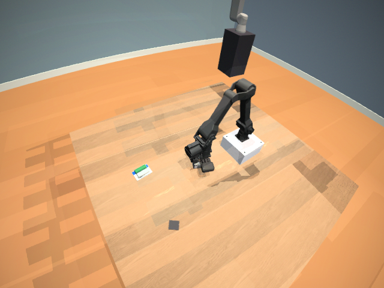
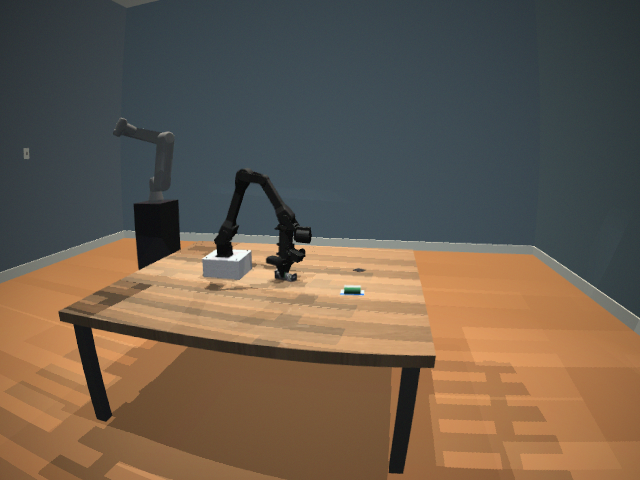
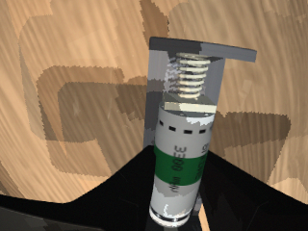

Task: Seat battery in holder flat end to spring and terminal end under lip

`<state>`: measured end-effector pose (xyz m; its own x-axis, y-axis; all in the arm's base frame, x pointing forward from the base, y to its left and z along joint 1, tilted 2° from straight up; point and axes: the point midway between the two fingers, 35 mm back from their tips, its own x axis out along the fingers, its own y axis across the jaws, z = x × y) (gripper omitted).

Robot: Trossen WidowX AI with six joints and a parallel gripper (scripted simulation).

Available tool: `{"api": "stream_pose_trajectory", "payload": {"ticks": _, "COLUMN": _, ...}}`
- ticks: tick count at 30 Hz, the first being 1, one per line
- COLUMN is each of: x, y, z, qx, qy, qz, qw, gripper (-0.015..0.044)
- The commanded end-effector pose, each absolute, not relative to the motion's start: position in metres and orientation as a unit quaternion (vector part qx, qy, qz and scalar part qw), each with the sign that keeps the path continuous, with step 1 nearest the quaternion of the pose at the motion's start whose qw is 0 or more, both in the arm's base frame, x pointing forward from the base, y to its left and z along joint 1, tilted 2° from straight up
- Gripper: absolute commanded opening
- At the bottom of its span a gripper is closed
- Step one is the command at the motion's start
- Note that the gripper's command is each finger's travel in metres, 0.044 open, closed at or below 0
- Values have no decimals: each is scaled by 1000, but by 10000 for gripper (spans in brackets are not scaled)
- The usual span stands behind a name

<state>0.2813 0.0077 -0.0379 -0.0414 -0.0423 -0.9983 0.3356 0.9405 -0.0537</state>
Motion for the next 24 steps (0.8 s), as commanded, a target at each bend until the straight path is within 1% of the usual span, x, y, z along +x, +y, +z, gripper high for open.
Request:
{"api": "stream_pose_trajectory", "payload": {"ticks": 1, "x": 281, "y": 8, "z": -38, "qx": 106, "qy": 709, "qz": -140, "qw": 684, "gripper": 157}}
{"api": "stream_pose_trajectory", "payload": {"ticks": 2, "x": 281, "y": 8, "z": -38, "qx": 106, "qy": 709, "qz": -140, "qw": 684, "gripper": 180}}
{"api": "stream_pose_trajectory", "payload": {"ticks": 17, "x": 281, "y": 8, "z": -23, "qx": 104, "qy": 709, "qz": -138, "qw": 684, "gripper": 180}}
{"api": "stream_pose_trajectory", "payload": {"ticks": 19, "x": 280, "y": 8, "z": -19, "qx": 103, "qy": 710, "qz": -138, "qw": 683, "gripper": 233}}
{"api": "stream_pose_trajectory", "payload": {"ticks": 24, "x": 280, "y": 10, "z": 35, "qx": 104, "qy": 709, "qz": -138, "qw": 684, "gripper": 364}}
